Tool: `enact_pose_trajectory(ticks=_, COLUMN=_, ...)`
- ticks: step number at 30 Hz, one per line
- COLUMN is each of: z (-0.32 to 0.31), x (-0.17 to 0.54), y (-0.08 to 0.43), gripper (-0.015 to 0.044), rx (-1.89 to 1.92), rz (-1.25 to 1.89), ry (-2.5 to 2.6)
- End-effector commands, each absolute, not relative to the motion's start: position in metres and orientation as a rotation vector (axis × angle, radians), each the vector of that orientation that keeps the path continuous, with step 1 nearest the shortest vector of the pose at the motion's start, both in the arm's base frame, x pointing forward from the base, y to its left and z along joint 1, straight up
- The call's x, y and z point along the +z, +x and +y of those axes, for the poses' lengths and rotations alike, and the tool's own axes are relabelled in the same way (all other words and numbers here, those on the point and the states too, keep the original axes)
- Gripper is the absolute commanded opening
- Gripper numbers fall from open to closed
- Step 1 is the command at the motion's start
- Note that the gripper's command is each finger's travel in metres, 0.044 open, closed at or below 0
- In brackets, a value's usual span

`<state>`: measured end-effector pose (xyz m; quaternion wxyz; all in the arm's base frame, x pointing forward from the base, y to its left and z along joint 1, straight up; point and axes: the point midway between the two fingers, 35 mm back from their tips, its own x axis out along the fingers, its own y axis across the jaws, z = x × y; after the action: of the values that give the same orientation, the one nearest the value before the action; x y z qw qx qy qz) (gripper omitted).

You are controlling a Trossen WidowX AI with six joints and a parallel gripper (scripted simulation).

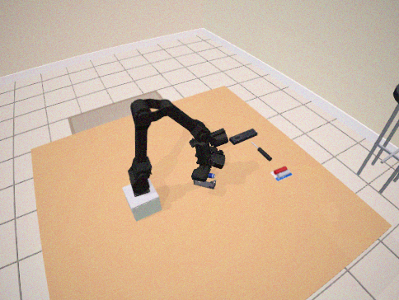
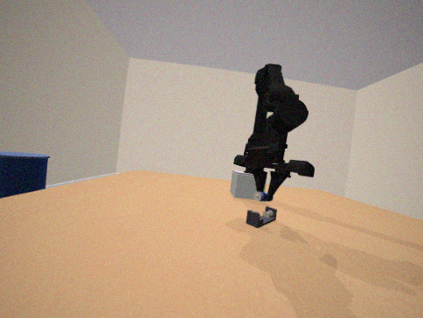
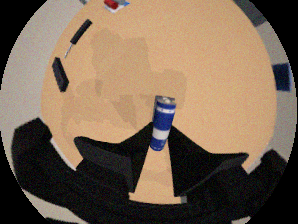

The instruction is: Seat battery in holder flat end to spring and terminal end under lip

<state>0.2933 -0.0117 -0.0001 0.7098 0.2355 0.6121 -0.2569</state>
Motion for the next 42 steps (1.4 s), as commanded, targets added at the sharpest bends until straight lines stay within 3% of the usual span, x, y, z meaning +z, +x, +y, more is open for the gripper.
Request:
enact_pose_trajectory(ticks=1, z=-0.013, x=-0.009, y=0.291, gripper=0.0068, rx=-0.585, rz=1.317, ry=0.504)
enact_pose_trajectory(ticks=42, z=-0.007, x=-0.039, y=0.283, gripper=0.0068, rx=-0.629, rz=0.99, ry=0.388)
